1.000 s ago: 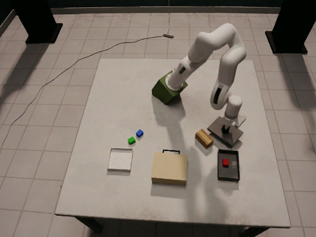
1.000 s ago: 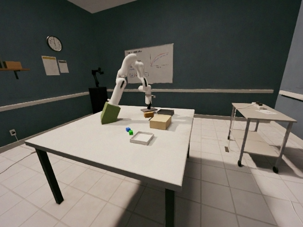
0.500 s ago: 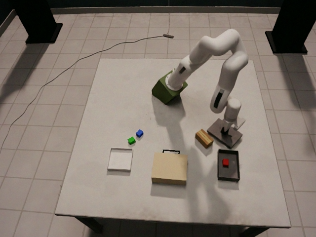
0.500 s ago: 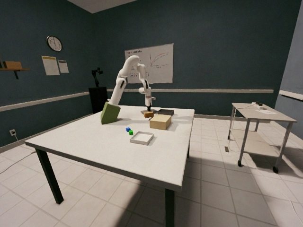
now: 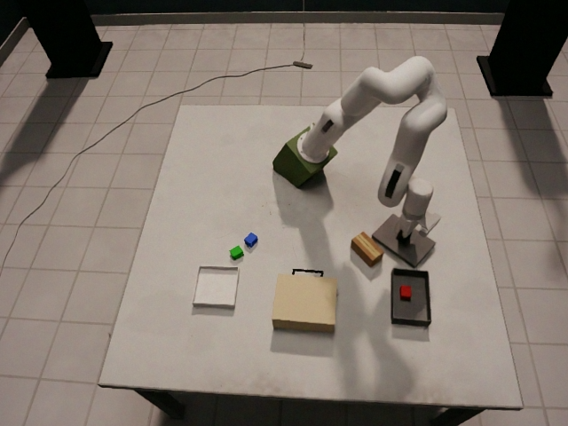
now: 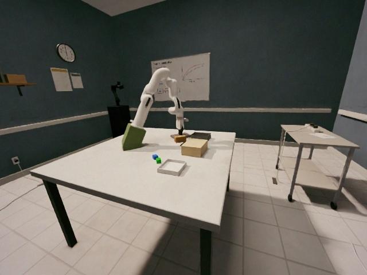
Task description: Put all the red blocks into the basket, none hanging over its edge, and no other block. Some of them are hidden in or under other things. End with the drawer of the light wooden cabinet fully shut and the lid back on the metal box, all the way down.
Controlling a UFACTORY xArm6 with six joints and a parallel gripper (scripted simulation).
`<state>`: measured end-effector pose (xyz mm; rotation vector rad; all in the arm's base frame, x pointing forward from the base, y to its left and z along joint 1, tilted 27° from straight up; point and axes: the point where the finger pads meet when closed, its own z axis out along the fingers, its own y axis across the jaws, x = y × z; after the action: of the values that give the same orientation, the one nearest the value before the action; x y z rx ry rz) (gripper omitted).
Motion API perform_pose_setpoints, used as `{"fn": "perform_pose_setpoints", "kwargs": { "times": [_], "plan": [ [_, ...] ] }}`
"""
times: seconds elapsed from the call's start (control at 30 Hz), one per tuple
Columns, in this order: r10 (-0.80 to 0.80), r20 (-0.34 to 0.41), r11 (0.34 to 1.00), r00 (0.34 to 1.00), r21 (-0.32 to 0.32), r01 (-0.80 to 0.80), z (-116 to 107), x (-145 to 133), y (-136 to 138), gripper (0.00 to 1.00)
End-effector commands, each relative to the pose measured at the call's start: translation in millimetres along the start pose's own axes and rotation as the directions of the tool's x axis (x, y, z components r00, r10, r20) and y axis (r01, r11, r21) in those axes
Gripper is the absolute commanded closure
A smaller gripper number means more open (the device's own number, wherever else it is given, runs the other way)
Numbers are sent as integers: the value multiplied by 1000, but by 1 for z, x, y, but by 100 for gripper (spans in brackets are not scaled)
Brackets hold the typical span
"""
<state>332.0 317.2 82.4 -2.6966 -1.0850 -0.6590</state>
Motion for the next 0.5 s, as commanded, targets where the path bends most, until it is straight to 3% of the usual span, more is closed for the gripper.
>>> {"fn": "perform_pose_setpoints", "kwargs": {
  "times": [0.0,0.47],
  "plan": [
    [0,-4,1000,1000,-4,0,1,1,0,100],
    [0,-4,1000,1000,-4,0,3,1,0,100]
  ]
}}
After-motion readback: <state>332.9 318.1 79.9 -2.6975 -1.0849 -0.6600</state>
